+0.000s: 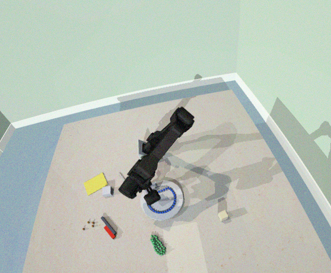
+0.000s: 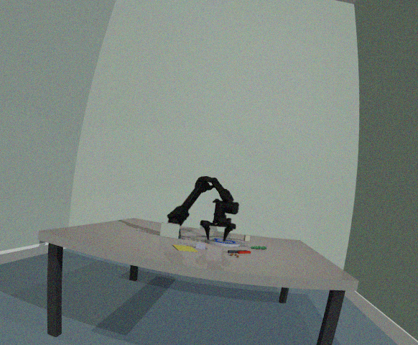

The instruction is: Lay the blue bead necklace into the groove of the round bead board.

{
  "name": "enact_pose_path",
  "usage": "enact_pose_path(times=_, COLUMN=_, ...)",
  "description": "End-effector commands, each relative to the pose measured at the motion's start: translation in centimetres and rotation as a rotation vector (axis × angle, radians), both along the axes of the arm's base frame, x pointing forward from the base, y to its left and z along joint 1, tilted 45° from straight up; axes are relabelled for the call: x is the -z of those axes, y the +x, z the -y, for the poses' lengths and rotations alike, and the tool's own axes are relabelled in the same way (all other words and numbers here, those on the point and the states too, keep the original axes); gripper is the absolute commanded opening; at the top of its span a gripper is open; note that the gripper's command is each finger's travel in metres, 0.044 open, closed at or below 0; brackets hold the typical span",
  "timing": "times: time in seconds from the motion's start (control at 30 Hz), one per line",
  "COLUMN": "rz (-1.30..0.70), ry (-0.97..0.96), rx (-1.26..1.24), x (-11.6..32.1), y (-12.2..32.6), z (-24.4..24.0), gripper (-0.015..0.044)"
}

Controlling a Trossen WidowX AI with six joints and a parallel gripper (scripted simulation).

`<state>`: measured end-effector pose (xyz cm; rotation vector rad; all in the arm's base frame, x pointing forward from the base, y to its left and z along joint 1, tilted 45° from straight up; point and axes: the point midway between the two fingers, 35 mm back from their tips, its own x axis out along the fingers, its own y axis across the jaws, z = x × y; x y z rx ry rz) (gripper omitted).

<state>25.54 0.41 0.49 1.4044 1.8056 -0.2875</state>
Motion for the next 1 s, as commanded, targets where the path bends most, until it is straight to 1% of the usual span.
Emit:
enact_pose_path(times=0.0, rz=0.004, ry=-0.005, rx=-0.005, x=-0.1, y=0.1, z=0.1, gripper=0.0440)
enact_pose_path(times=0.43, rz=0.004, ry=-0.005, rx=-0.005, x=-0.1, y=0.1, z=0.1, gripper=0.0440)
enact_pose_path(times=0.53, rz=-0.001, ry=-0.006, rx=-0.001, x=-1.1, y=0.0, z=-0.3, gripper=0.0361)
enact_pose_path(times=0.83, rz=-0.036, ry=-0.007, rx=0.033, x=-7.2, y=-1.3, z=-3.0, gripper=0.0125)
enact_pose_path(times=0.97, rz=-0.042, ry=-0.006, rx=0.039, x=-8.2, y=-1.6, z=-3.4, gripper=0.0120)
